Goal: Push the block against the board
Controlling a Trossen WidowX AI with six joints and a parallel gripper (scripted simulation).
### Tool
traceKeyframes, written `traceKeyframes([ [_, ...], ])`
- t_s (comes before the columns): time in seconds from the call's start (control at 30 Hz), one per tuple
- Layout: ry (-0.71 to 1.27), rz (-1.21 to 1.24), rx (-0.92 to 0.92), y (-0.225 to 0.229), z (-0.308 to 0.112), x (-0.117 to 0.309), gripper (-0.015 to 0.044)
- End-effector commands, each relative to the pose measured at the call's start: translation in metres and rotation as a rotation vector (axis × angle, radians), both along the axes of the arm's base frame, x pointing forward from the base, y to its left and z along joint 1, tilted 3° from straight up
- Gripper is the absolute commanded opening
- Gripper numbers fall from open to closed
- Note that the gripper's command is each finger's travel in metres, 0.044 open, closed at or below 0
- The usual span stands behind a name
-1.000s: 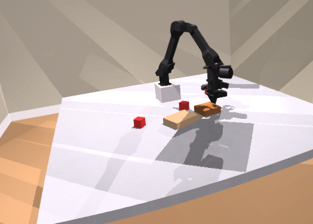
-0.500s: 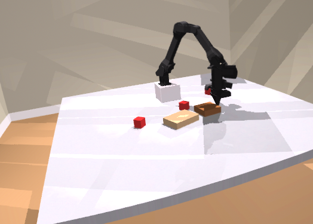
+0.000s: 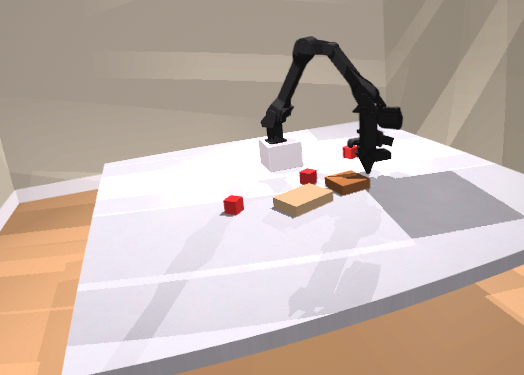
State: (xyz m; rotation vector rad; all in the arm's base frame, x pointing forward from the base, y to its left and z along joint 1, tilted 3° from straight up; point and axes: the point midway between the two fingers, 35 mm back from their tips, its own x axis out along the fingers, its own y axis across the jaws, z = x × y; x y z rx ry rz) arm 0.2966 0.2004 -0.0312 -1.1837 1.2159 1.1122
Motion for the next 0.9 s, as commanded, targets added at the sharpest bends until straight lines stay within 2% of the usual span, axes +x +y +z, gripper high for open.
traceKeyframes([
  [0.0, -0.021, -0.003, 0.010, 0.003, 0.037, 0.001, 0.0000],
  [0.2, -0.022, 0.001, 0.009, 0.001, 0.049, 0.000, 0.0000],
  [0.43, -0.020, 0.129, -0.001, -0.027, 0.048, -0.009, 0.0000],
  [0.5, -0.020, 0.129, -0.001, -0.026, 0.036, -0.007, 0.0000],
  [0.6, -0.020, 0.129, -0.002, -0.028, -0.003, -0.004, 0.0000],
  [0.87, -0.020, 0.129, -0.002, -0.031, -0.006, -0.004, 0.0000],
])
